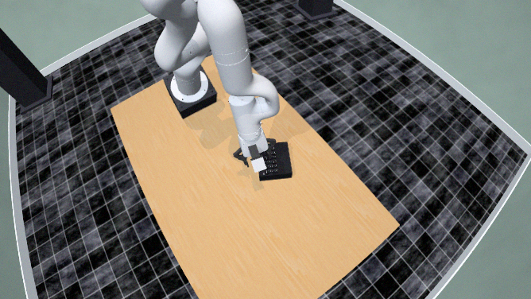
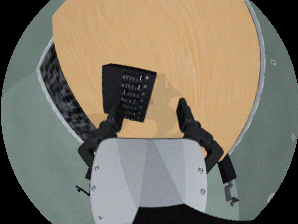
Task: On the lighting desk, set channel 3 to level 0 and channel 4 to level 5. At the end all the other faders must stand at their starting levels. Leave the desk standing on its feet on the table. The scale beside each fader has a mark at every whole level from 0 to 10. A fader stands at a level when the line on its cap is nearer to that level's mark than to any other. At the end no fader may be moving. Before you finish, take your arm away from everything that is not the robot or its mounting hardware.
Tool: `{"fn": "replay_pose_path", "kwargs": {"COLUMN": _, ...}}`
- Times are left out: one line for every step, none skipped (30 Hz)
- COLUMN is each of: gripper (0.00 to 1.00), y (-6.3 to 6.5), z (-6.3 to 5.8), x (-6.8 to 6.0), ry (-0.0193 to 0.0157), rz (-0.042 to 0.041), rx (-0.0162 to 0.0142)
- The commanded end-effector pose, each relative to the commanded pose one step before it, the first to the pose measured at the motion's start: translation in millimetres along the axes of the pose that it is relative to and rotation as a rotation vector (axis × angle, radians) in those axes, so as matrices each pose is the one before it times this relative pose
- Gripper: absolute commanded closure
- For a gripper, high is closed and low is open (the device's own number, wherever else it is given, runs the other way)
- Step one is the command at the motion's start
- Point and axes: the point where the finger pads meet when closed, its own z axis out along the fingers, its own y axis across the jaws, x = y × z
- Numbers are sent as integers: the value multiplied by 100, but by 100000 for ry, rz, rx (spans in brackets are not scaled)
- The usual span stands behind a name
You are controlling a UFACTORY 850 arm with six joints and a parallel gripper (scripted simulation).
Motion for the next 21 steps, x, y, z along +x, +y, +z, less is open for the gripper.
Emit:
{"fn": "replay_pose_path", "kwargs": {"gripper": 0, "y": -1105, "z": -777, "x": -410, "ry": -2345, "rz": 26356, "rx": -8812}}
{"fn": "replay_pose_path", "kwargs": {"gripper": 0, "y": -343, "z": -237, "x": -312, "ry": -583, "rz": 3808, "rx": 160}}
{"fn": "replay_pose_path", "kwargs": {"gripper": 0, "y": -350, "z": -233, "x": -330, "ry": -518, "rz": 3171, "rx": 224}}
{"fn": "replay_pose_path", "kwargs": {"gripper": 0, "y": -354, "z": -227, "x": -342, "ry": -561, "rz": 3612, "rx": 81}}
{"fn": "replay_pose_path", "kwargs": {"gripper": 0, "y": -352, "z": -221, "x": -352, "ry": -672, "rz": 4527, "rx": -101}}
{"fn": "replay_pose_path", "kwargs": {"gripper": 0, "y": -342, "z": -214, "x": -361, "ry": -739, "rz": 4868, "rx": -118}}
{"fn": "replay_pose_path", "kwargs": {"gripper": 0, "y": -327, "z": -205, "x": -368, "ry": -769, "rz": 4828, "rx": -77}}
{"fn": "replay_pose_path", "kwargs": {"gripper": 0, "y": -308, "z": -195, "x": -370, "ry": -791, "rz": 4727, "rx": -60}}
{"fn": "replay_pose_path", "kwargs": {"gripper": 0, "y": -287, "z": -184, "x": -367, "ry": -804, "rz": 4683, "rx": -70}}
{"fn": "replay_pose_path", "kwargs": {"gripper": 0, "y": -264, "z": -173, "x": -360, "ry": -809, "rz": 4681, "rx": -93}}
{"fn": "replay_pose_path", "kwargs": {"gripper": 0, "y": -238, "z": -160, "x": -350, "ry": -812, "rz": 4686, "rx": -125}}
{"fn": "replay_pose_path", "kwargs": {"gripper": 0, "y": -212, "z": -147, "x": -335, "ry": -811, "rz": 4685, "rx": -167}}
{"fn": "replay_pose_path", "kwargs": {"gripper": 0, "y": -185, "z": -134, "x": -317, "ry": -803, "rz": 4680, "rx": -218}}
{"fn": "replay_pose_path", "kwargs": {"gripper": 0, "y": -158, "z": -121, "x": -296, "ry": -787, "rz": 4672, "rx": -277}}
{"fn": "replay_pose_path", "kwargs": {"gripper": 0, "y": -132, "z": -107, "x": -272, "ry": -763, "rz": 4662, "rx": -345}}
{"fn": "replay_pose_path", "kwargs": {"gripper": 0, "y": 0, "z": 0, "x": 0, "ry": 0, "rz": 0, "rx": 0}}
{"fn": "replay_pose_path", "kwargs": {"gripper": 0, "y": 0, "z": 0, "x": 0, "ry": 0, "rz": 0, "rx": 0}}
{"fn": "replay_pose_path", "kwargs": {"gripper": 0, "y": -108, "z": -94, "x": -246, "ry": -1622, "rz": 13433, "rx": -2123}}
{"fn": "replay_pose_path", "kwargs": {"gripper": 0, "y": -65, "z": -80, "x": -226, "ry": -554, "rz": 3585, "rx": -446}}
{"fn": "replay_pose_path", "kwargs": {"gripper": 0, "y": -49, "z": -68, "x": -195, "ry": -452, "rz": 2945, "rx": -391}}
{"fn": "replay_pose_path", "kwargs": {"gripper": 0, "y": -37, "z": -56, "x": -163, "ry": -402, "rz": 3418, "rx": -634}}
